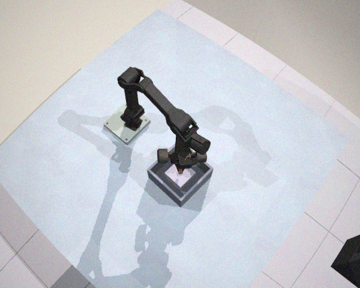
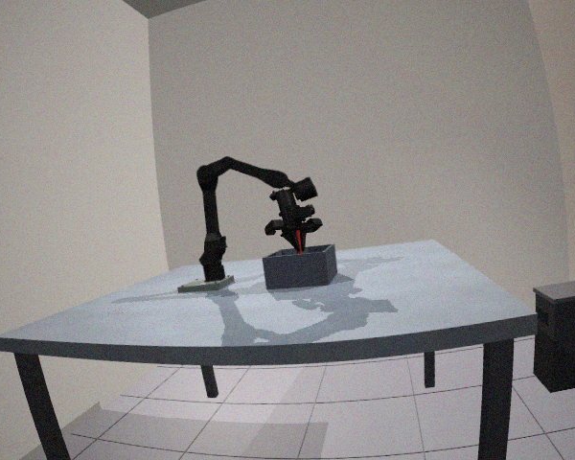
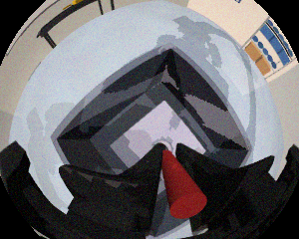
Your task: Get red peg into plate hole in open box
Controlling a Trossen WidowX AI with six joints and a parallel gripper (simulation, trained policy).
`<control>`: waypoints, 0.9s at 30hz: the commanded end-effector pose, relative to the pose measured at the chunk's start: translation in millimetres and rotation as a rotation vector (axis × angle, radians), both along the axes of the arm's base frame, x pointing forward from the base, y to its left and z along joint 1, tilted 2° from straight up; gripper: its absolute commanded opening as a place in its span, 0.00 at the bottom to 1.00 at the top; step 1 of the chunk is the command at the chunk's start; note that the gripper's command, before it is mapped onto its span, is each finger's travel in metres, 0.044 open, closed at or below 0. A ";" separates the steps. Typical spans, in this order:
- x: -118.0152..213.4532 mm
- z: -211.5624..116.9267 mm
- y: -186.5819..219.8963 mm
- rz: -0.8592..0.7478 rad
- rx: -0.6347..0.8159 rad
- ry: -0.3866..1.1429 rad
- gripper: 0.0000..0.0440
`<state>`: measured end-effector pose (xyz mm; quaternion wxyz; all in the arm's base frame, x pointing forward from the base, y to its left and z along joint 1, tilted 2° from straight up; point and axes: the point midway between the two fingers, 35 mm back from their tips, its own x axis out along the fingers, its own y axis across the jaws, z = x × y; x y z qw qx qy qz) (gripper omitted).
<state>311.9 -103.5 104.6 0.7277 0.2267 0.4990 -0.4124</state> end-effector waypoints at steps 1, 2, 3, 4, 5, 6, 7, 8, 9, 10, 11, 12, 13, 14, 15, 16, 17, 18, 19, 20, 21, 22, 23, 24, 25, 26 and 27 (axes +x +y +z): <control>3.1 -11.7 -3.6 0.033 0.020 0.021 0.00; 3.2 -14.8 -4.1 0.043 0.026 0.028 0.01; 2.9 -18.1 -4.4 0.052 0.033 0.036 0.02; 2.6 -21.4 -4.6 0.061 0.041 0.045 0.05; 2.1 -24.8 -4.7 0.069 0.048 0.054 0.09; 1.7 -28.1 -4.8 0.077 0.056 0.062 0.14; 1.5 -31.2 -5.1 0.084 0.063 0.070 0.20; 1.6 -33.9 -5.5 0.090 0.069 0.077 0.26; 2.0 -36.4 -6.2 0.093 0.076 0.082 0.32; 2.6 -38.3 -7.3 0.093 0.083 0.086 0.36; 4.2 -38.3 -9.0 0.106 0.082 0.089 0.37; 6.4 -38.6 -10.5 0.114 0.085 0.090 0.41; 8.7 -38.6 -11.9 0.121 0.087 0.089 0.46; 11.5 -37.3 -12.6 0.128 0.090 0.085 0.50; 14.2 -36.0 -12.7 0.133 0.096 0.081 0.56; 16.5 -35.2 -13.5 0.137 0.100 0.080 0.62; 19.5 -33.9 -13.9 0.141 0.104 0.077 0.68; 22.7 -32.2 -14.1 0.145 0.109 0.072 0.73; 26.1 -30.2 -14.3 0.150 0.115 0.067 0.79; 29.6 -28.1 -14.5 0.155 0.119 0.062 0.85; 33.2 -25.7 -14.3 0.160 0.125 0.056 0.91; 37.0 -23.1 -13.9 0.166 0.131 0.050 0.97; 40.8 -20.4 -13.4 0.172 0.138 0.045 1.00; 44.6 -17.7 -12.6 0.179 0.145 0.039 1.00; 48.3 -15.0 -11.9 0.187 0.153 0.035 1.00; 51.9 -12.3 -11.2 0.194 0.161 0.031 1.00; 54.7 -10.5 -10.8 0.202 0.169 0.031 1.00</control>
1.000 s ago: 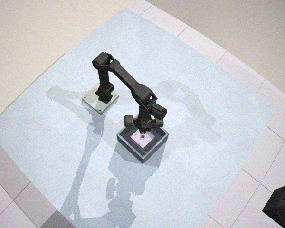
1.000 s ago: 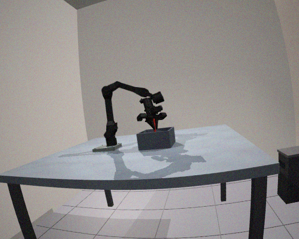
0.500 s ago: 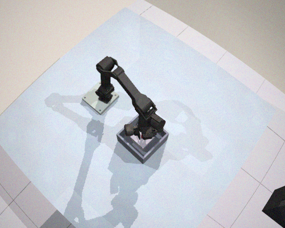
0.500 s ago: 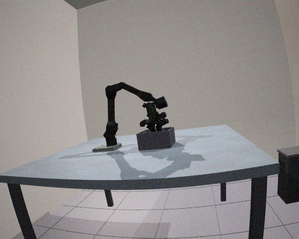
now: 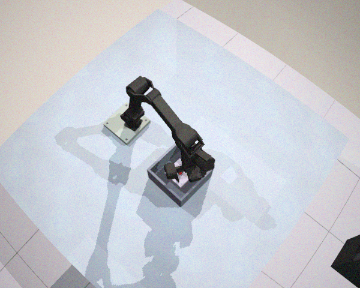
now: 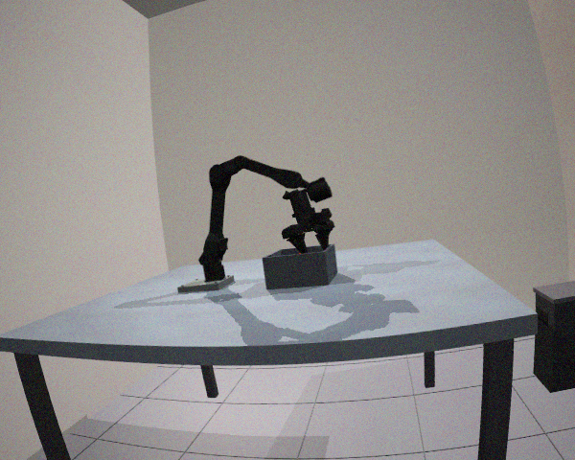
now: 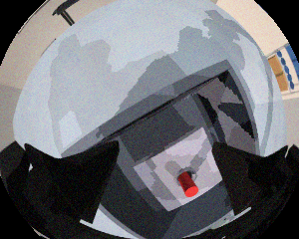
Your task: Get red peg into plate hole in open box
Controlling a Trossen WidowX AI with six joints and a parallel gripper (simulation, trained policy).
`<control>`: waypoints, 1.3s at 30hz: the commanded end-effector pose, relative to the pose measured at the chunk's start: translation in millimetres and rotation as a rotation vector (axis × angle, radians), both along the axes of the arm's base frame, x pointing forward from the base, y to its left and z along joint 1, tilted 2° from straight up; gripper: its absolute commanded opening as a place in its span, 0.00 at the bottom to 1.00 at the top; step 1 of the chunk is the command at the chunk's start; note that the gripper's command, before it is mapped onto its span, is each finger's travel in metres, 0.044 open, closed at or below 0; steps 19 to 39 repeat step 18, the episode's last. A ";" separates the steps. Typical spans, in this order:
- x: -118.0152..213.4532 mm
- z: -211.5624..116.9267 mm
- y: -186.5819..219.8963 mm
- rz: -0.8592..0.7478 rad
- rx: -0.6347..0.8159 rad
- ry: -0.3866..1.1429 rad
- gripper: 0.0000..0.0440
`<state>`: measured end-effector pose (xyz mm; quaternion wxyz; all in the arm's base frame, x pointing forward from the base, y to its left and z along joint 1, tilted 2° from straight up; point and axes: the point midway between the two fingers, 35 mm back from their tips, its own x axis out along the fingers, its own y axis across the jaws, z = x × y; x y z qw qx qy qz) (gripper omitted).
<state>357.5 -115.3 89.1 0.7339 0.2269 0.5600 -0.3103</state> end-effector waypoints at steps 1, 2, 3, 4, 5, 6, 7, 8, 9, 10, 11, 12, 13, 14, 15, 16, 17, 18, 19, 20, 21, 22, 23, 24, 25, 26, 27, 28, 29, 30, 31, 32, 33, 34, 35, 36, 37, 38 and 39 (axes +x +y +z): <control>11.6 6.6 1.4 0.026 0.028 -0.004 1.00; 15.0 9.4 2.9 0.030 0.037 -0.007 1.00; 18.2 12.2 4.0 0.035 0.045 -0.010 1.00; 21.8 15.4 5.4 0.040 0.052 -0.015 1.00; 25.4 18.4 6.7 0.044 0.059 -0.020 1.00; 29.0 21.5 8.1 0.048 0.066 -0.026 1.00; 32.6 24.6 9.5 0.052 0.072 -0.032 1.00; 36.2 27.7 11.0 0.057 0.078 -0.039 1.00; 39.9 30.8 12.5 0.061 0.083 -0.046 1.00; 43.5 33.9 14.1 0.065 0.089 -0.054 1.00; 47.1 36.9 15.8 0.070 0.094 -0.062 1.00; 50.8 40.0 17.5 0.074 0.099 -0.070 1.00; 54.3 42.8 19.2 0.079 0.102 -0.078 1.00; 57.8 45.7 20.9 0.084 0.106 -0.087 1.00; 58.2 46.1 21.2 0.085 0.107 -0.088 1.00; 58.4 46.3 21.3 0.085 0.107 -0.089 1.00; 58.6 46.4 21.3 0.085 0.107 -0.089 1.00; 58.7 46.6 21.4 0.086 0.107 -0.090 1.00; 58.7 46.6 21.4 0.086 0.107 -0.090 1.00; 58.7 46.6 21.4 0.086 0.107 -0.090 1.00; 58.7 46.6 21.4 0.086 0.107 -0.090 1.00; 58.7 46.6 21.4 0.086 0.107 -0.090 1.00; 58.7 46.6 21.4 0.086 0.107 -0.090 1.00; 58.7 46.6 21.4 0.086 0.107 -0.090 1.00; 58.7 46.6 21.4 0.086 0.107 -0.090 1.00; 58.7 46.6 21.4 0.086 0.107 -0.090 1.00; 58.7 46.6 21.4 0.086 0.107 -0.090 1.00; 58.7 46.6 21.4 0.086 0.107 -0.090 1.00; 58.7 46.6 21.4 0.086 0.107 -0.090 1.00; 58.7 46.6 21.4 0.086 0.107 -0.090 1.00; 58.7 46.6 21.4 0.086 0.107 -0.090 1.00; 58.7 46.6 21.4 0.086 0.107 -0.090 1.00; 58.7 46.6 21.4 0.086 0.107 -0.090 1.00; 58.7 46.6 21.4 0.086 0.107 -0.090 1.00; 58.7 46.6 21.4 0.086 0.107 -0.090 1.00; 58.7 46.6 21.4 0.086 0.107 -0.090 1.00; 58.7 46.6 21.4 0.086 0.107 -0.090 1.00; 58.7 46.6 21.4 0.086 0.107 -0.090 1.00; 58.7 46.6 21.4 0.086 0.107 -0.090 1.00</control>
